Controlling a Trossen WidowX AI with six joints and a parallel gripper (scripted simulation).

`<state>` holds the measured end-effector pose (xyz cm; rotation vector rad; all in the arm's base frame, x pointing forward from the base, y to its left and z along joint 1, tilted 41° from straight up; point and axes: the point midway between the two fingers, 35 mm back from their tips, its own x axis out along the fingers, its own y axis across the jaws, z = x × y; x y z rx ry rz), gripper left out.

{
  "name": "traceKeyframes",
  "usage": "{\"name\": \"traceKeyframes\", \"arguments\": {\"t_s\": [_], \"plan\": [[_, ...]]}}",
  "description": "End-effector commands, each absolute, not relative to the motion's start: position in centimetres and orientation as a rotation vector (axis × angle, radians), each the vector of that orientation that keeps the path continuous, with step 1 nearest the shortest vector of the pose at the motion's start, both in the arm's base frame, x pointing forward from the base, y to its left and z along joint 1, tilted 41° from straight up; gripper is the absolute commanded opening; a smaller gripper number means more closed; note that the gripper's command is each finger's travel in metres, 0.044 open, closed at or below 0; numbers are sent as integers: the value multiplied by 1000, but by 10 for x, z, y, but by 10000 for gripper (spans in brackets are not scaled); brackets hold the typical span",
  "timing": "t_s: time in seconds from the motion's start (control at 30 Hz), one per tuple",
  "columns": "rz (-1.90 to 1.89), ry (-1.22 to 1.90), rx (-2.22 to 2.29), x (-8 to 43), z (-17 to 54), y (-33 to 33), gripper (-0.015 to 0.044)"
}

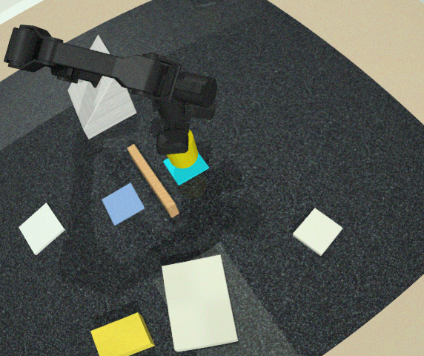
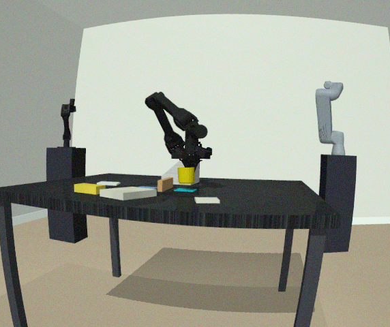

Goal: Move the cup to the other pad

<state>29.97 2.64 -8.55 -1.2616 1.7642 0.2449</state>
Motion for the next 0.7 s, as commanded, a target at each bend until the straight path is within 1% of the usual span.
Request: {"name": "traceKeyframes", "arguments": {"t_s": [0.0,0.67], "plan": [[246,1769,-1269,297,-93,19,0],[244,1768,-1262,297,-99,14,0]]}}
